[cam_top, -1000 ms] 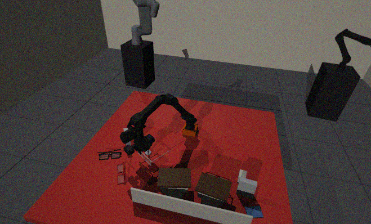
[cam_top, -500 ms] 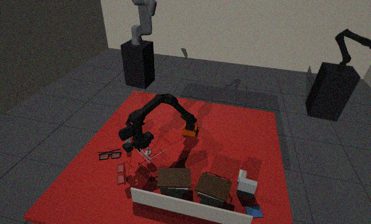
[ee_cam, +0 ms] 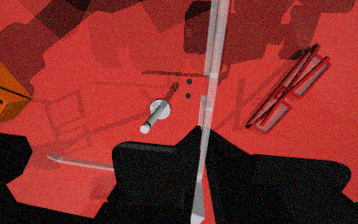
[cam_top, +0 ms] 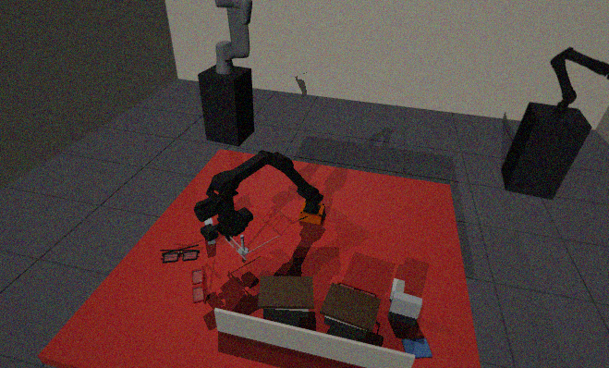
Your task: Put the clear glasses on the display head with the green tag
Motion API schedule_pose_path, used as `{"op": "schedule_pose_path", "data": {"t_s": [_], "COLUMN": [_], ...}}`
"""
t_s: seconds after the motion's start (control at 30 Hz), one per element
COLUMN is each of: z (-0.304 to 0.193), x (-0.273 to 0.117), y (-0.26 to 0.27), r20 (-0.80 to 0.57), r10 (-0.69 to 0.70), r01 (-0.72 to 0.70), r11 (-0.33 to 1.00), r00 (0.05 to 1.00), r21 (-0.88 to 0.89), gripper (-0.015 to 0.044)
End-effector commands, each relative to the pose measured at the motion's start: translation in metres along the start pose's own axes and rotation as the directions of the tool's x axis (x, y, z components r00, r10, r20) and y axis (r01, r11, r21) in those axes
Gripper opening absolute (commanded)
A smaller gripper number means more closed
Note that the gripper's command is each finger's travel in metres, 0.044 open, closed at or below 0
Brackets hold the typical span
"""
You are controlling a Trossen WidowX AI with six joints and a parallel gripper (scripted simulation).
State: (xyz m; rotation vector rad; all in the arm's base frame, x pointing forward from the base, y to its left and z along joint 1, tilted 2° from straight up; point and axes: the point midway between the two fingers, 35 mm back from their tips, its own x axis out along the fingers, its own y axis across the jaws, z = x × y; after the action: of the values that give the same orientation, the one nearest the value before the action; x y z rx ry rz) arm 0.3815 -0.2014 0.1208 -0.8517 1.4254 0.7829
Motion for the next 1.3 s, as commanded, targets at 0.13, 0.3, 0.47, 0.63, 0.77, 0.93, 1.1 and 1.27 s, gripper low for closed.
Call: {"op": "schedule_pose_path", "data": {"t_s": [0.13,0.3,0.47,0.63,0.77,0.93,1.1,1.27], "z": [0.038,0.061,0.081,0.099,0.112,0.125,0.135,0.143], "x": [-0.010,-0.013,-0.016,-0.017,-0.018,-0.017,-0.016,-0.013], "y": [0.024,0.044,0.065,0.087,0.107,0.131,0.157,0.182], "r20": [0.006,0.009,0.011,0.013,0.015,0.016,0.017,0.018], "r10": [-0.001,0.001,0.003,0.005,0.007,0.009,0.012,0.014], "r01": [0.000,-0.003,-0.006,-0.010,-0.013,-0.016,-0.020,-0.022], "r11": [0.992,0.975,0.950,0.916,0.882,0.834,0.777,0.714], "r00": [1.000,1.000,1.000,1.000,1.000,1.000,1.000,1.000], "r21": [0.127,0.221,0.313,0.402,0.470,0.552,0.629,0.700], "gripper": [0.0000,0.0000,0.0000,0.0000,0.0000,0.0000,0.0000,0.0000]}}
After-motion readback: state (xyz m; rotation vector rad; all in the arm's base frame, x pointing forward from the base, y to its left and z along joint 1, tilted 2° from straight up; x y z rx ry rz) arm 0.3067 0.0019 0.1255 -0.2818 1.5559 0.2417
